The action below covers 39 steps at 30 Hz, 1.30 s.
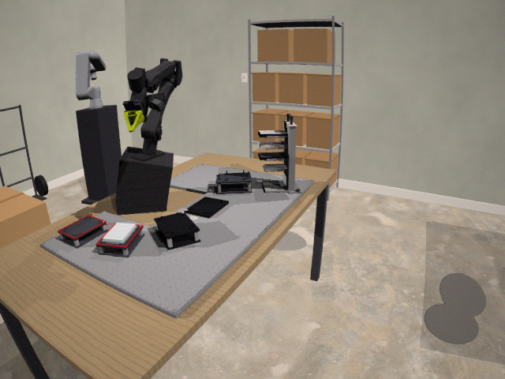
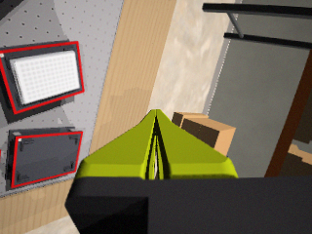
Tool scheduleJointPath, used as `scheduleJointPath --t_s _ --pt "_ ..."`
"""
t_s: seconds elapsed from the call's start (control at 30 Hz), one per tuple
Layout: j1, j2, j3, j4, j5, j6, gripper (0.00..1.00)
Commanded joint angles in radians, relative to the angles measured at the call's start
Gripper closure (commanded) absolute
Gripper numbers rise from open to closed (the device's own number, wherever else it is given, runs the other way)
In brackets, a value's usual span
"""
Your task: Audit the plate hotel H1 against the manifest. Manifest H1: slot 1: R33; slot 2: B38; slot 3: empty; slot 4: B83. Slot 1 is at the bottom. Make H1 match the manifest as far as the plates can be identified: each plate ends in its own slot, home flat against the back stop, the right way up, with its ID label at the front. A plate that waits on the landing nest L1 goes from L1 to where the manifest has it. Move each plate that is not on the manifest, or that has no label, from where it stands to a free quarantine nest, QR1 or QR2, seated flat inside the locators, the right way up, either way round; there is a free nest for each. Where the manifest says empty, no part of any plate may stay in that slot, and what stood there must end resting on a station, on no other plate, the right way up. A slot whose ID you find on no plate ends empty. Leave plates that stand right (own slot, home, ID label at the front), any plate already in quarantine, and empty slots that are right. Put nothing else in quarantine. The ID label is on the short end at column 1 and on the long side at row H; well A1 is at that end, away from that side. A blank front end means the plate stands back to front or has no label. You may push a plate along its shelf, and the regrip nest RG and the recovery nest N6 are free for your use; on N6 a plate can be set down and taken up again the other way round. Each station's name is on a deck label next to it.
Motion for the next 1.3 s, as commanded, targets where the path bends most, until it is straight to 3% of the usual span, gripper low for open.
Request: scheduleJointPath --t_s 0.0,0.1,0.13,0.2,0.23,0.3,0.4,0.47,0.5,0.6,0.63,0.67,0.73,0.77,0.83,0.93,0.97,1.0,1.07,1.23,1.27 --pt "0.030 0.033 0.047 -0.061 -0.017 0.066 1.00" --pt "0.060 0.044 0.052 -0.073 -0.006 0.101 1.00" --pt "0.074 0.005 0.003 -0.066 0.010 0.111 1.00" --pt "0.104 0.000 -0.009 -0.052 0.031 0.133 1.00" --pt "0.109 0.048 0.047 -0.072 0.022 0.146 1.00" --pt "0.118 0.072 0.072 -0.110 -0.009 0.172 1.00" --pt "0.129 0.056 0.071 -0.109 -0.001 0.184 1.00" --pt "0.158 0.031 0.015 -0.096 0.027 0.205 1.00" --pt "0.163 0.079 0.072 -0.116 0.017 0.219 1.00" --pt "0.185 0.103 0.095 -0.152 -0.005 0.256 1.00" --pt "0.199 0.100 0.088 -0.145 0.015 0.267 1.00" --pt "0.213 0.061 0.039 -0.139 0.026 0.278 1.00" --pt "0.242 0.056 0.027 -0.125 0.045 0.301 1.00" --pt "0.247 0.105 0.083 -0.145 0.036 0.313 1.00" --pt "0.256 0.130 0.111 -0.185 0.007 0.339 1.00" --pt "0.269 0.129 0.106 -0.181 0.014 0.351 1.00" --pt "0.283 0.090 0.057 -0.174 0.034 0.362 1.00" --pt "0.289 0.139 0.114 -0.195 0.016 0.375 1.00" --pt "0.300 0.166 0.144 -0.236 0.000 0.400 1.00" --pt "0.367 0.114 0.068 -0.203 0.051 0.458 1.00" --pt "0.373 0.164 0.125 -0.224 0.045 0.471 1.00"
